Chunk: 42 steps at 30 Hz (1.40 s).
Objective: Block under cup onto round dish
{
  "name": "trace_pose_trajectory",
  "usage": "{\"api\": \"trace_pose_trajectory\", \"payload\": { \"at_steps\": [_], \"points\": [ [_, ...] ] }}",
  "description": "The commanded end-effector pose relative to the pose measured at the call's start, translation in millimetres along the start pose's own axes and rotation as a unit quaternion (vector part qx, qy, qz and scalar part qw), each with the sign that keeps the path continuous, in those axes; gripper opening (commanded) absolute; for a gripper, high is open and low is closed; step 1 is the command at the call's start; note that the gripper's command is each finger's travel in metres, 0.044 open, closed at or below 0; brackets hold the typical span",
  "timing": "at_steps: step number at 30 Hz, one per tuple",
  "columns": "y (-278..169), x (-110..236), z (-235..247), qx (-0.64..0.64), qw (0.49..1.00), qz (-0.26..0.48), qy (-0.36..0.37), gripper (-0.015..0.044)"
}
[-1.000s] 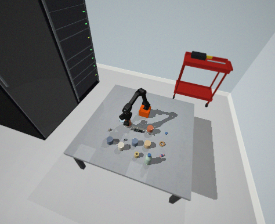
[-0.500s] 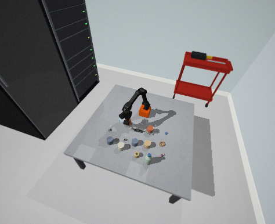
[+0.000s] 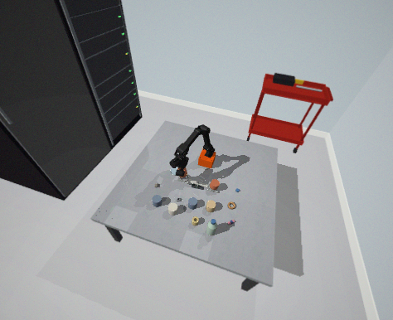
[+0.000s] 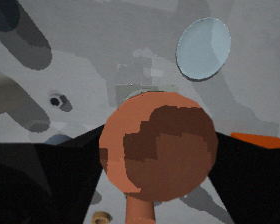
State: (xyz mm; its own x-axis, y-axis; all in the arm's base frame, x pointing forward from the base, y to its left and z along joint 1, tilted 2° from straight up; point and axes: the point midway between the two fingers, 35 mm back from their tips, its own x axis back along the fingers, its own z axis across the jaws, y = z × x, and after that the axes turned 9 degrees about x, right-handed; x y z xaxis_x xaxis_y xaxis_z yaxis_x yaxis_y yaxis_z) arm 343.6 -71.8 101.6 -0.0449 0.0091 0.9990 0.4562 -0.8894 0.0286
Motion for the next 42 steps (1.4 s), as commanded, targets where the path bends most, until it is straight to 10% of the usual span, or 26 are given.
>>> {"api": "trace_pose_trajectory", "payload": {
  "at_steps": [1, 42],
  "points": [
    [2, 12, 1, -0.002, 1.0, -0.009, 0.008, 0.0],
    [-3, 32, -4, 0.0, 1.0, -0.001, 0.001, 0.0]
  ]
}}
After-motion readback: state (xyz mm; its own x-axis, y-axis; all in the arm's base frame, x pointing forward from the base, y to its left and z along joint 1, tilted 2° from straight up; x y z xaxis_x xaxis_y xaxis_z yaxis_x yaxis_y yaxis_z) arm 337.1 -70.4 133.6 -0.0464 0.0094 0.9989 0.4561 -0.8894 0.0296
